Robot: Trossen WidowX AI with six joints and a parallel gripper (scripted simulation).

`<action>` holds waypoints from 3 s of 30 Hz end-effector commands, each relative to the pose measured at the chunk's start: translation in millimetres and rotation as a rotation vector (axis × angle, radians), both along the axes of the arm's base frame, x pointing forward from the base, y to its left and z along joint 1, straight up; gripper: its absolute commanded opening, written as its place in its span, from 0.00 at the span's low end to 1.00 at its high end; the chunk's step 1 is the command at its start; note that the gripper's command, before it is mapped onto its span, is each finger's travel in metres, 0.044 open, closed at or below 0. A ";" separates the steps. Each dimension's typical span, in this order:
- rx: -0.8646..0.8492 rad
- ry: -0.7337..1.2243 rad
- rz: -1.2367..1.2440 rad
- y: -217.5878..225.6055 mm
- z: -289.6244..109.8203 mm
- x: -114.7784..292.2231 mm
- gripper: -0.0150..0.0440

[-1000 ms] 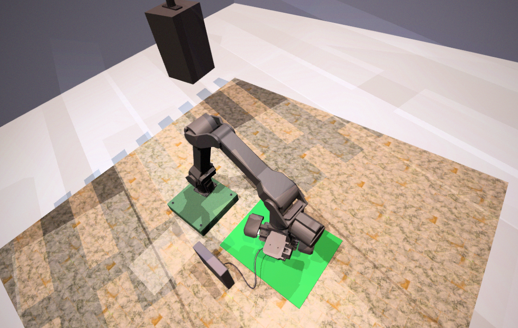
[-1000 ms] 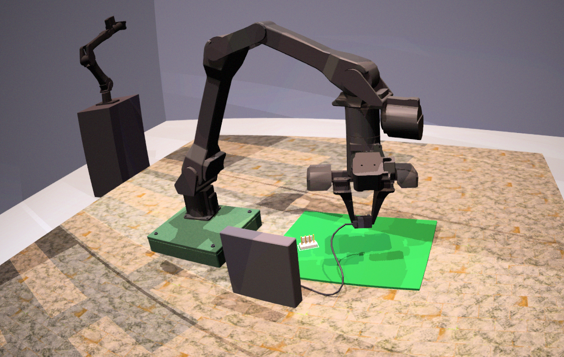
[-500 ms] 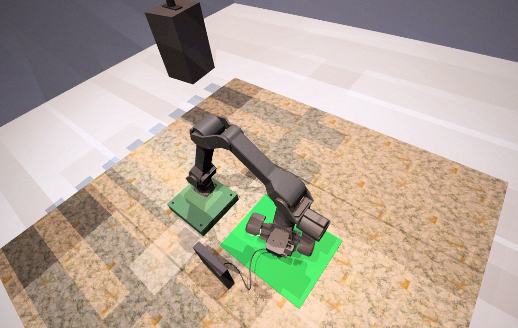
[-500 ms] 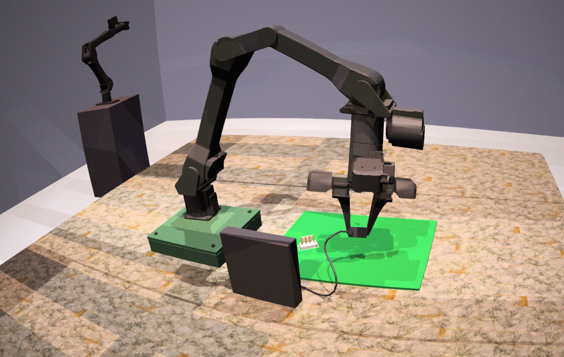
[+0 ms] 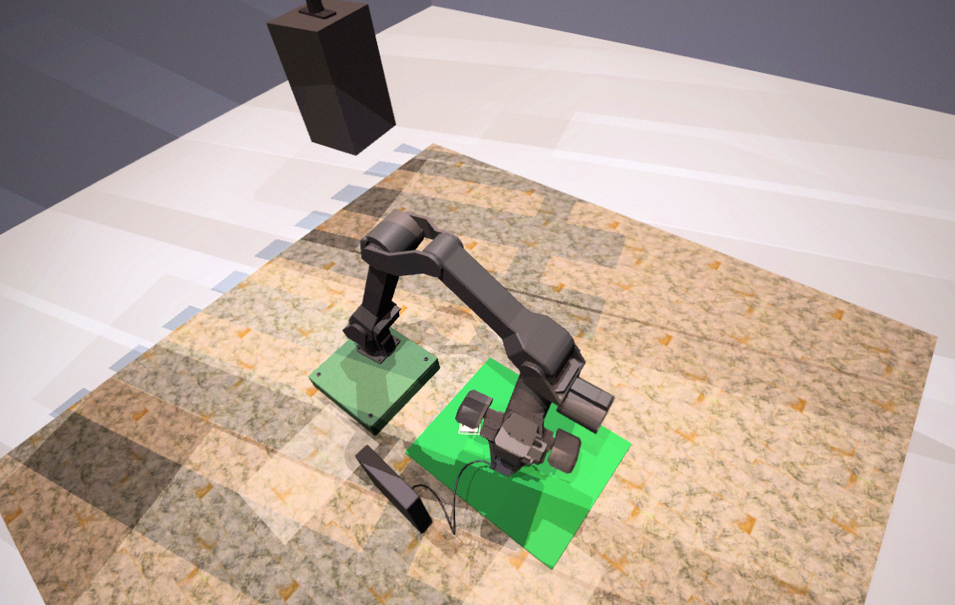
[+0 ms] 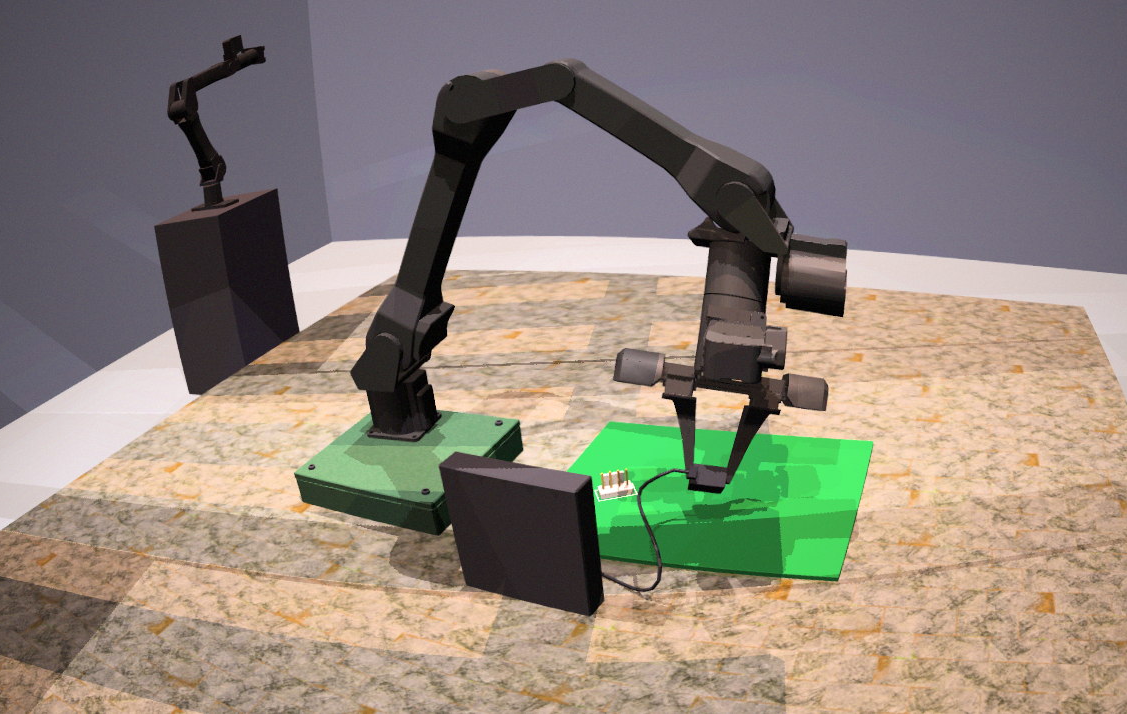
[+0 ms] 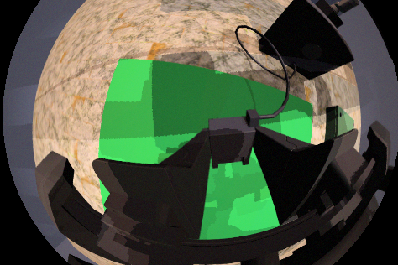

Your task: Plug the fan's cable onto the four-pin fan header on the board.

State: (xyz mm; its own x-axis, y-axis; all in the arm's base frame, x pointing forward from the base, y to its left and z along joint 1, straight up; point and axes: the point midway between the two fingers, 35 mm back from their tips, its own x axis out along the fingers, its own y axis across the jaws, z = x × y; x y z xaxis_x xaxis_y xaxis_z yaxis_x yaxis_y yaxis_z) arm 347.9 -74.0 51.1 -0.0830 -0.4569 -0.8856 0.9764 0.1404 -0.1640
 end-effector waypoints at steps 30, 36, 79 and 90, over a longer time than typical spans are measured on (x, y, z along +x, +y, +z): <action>-0.452 -0.076 0.024 5.2 -8.5 -4.3 0.25; -0.528 -0.108 0.040 8.2 -7.3 -3.6 0.25; -0.870 -0.354 0.167 36.7 11.9 4.0 0.25; -0.874 -0.355 0.168 36.4 15.3 3.1 0.25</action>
State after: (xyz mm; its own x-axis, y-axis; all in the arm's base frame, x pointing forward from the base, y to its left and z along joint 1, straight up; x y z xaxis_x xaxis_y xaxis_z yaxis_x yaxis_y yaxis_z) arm 350.7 -37.7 63.3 0.2512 -0.9497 -0.1868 0.9676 0.2515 0.0227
